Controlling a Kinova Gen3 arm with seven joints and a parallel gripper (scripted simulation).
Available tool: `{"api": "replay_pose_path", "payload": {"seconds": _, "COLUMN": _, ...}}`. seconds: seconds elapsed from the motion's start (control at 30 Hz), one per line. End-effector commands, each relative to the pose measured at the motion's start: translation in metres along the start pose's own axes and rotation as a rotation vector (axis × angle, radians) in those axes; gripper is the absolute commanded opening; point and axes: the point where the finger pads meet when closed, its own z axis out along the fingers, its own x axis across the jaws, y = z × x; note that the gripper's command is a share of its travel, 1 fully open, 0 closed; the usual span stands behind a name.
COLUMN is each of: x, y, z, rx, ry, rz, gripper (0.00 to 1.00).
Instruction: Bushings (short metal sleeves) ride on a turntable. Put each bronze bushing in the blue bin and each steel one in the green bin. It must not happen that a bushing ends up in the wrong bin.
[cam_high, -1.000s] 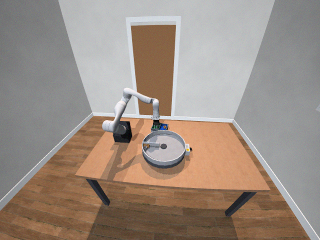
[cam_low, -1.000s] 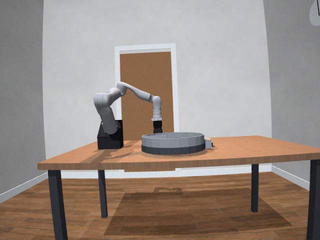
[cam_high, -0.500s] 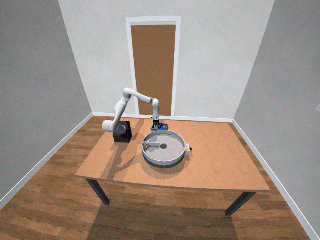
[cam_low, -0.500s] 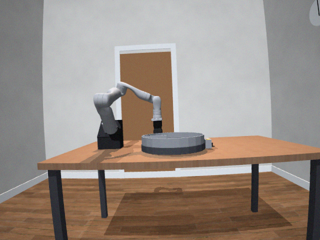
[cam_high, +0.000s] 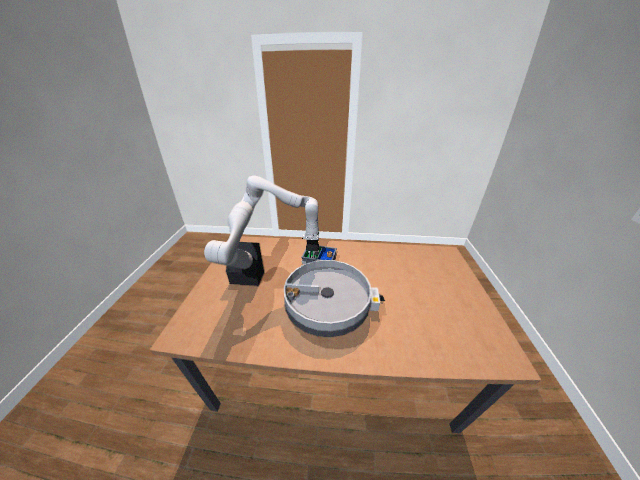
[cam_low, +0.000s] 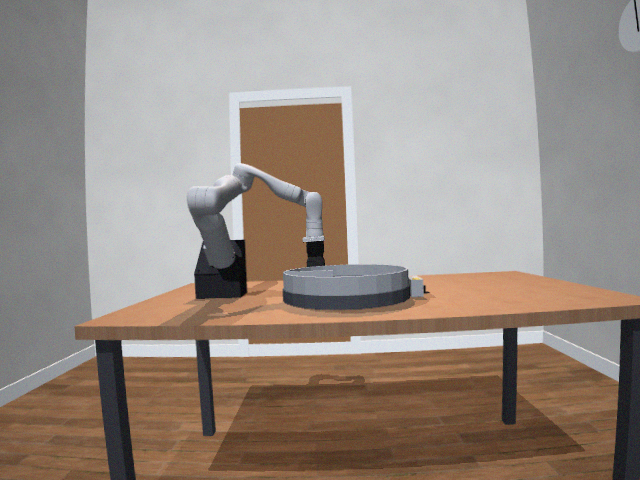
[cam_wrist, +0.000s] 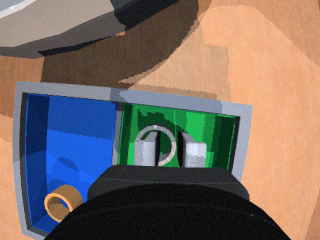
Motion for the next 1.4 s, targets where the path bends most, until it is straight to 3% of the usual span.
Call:
{"api": "replay_pose_path", "payload": {"seconds": 0.0, "x": -0.0003, "y": 0.0007, "z": -0.0011, "rx": -0.002, "ry": -0.001, "rz": 0.0, "gripper": 0.42}}
{"api": "replay_pose_path", "payload": {"seconds": 1.37, "x": 0.0004, "y": -0.0002, "z": -0.0063, "rx": -0.001, "ry": -0.001, "rz": 0.0, "gripper": 0.42}}
